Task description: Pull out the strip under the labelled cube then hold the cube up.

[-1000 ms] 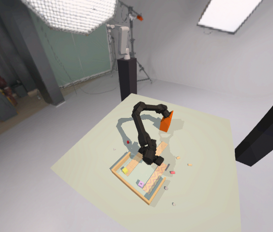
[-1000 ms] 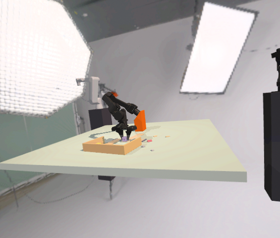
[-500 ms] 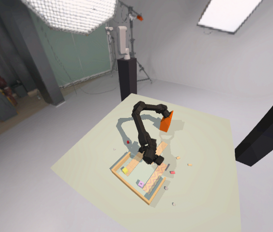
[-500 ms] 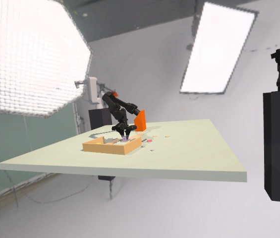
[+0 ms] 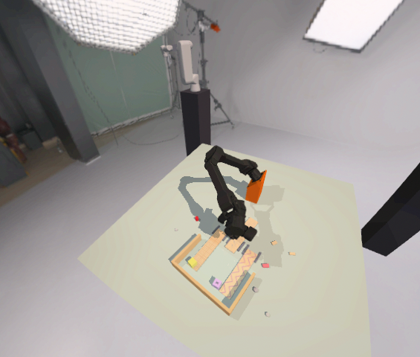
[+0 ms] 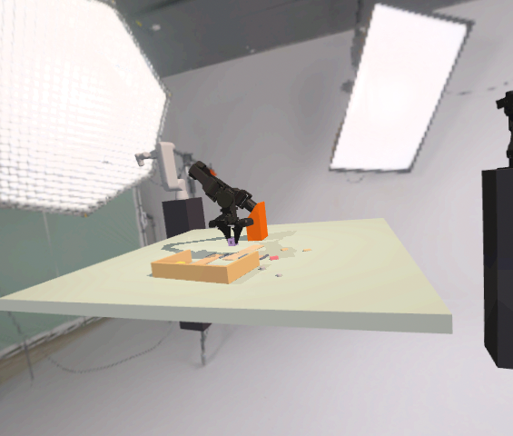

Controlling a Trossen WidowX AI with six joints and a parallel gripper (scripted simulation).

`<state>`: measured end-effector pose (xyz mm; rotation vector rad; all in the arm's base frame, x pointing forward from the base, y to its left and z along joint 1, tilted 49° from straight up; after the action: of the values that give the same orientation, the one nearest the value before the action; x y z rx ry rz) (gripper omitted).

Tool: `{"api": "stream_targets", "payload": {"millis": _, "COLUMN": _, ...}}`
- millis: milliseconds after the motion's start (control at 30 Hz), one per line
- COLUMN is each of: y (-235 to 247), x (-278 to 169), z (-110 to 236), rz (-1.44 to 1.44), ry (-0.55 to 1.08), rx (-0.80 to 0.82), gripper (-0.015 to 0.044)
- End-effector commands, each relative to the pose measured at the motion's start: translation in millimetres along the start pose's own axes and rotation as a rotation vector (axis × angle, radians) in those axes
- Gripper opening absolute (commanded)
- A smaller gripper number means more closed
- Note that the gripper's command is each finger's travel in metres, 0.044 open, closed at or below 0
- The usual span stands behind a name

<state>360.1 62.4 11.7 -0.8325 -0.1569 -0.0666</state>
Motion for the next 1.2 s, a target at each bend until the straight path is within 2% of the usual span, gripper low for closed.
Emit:
{"api": "stream_targets", "payload": {"millis": 0, "y": -1.5, "x": -7.7, "z": 3.4, "rz": 0.000, "ry": 0.004, "rx": 0.002, "gripper": 0.0000}}
{"api": "stream_targets", "payload": {"millis": 567, "y": -12.2, "x": -60.8, "z": 3.3, "rz": 0.002, "ry": 0.006, "rx": 0.001, "gripper": 0.0000}}
{"api": "stream_targets", "payload": {"millis": 700, "y": -12.2, "x": -61.1, "z": 7.1, "rz": 0.002, "ry": 0.006, "rx": 0.002, "gripper": 0.0000}}
{"api": "stream_targets", "payload": {"millis": 900, "y": -12.2, "x": -61.0, "z": 38.5, "rz": 0.002, "ry": 0.006, "rx": 0.003, "gripper": 0.0000}}
{"api": "stream_targets", "payload": {"millis": 1167, "y": -12.2, "x": -61.1, "z": 39.4, "rz": 0.002, "ry": 0.006, "rx": 0.003, "gripper": 0.0000}}
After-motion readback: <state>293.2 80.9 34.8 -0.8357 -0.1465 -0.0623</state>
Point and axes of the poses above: the point midway between the two fingers, 35 mm back from their tips, its own z axis back along the fingers, its own y axis across the jaws, x = y × z, the point moved 8 cm from there along z, back along the fingers, and after that the axes turned 1 degree about z, right-handed, at the moved point
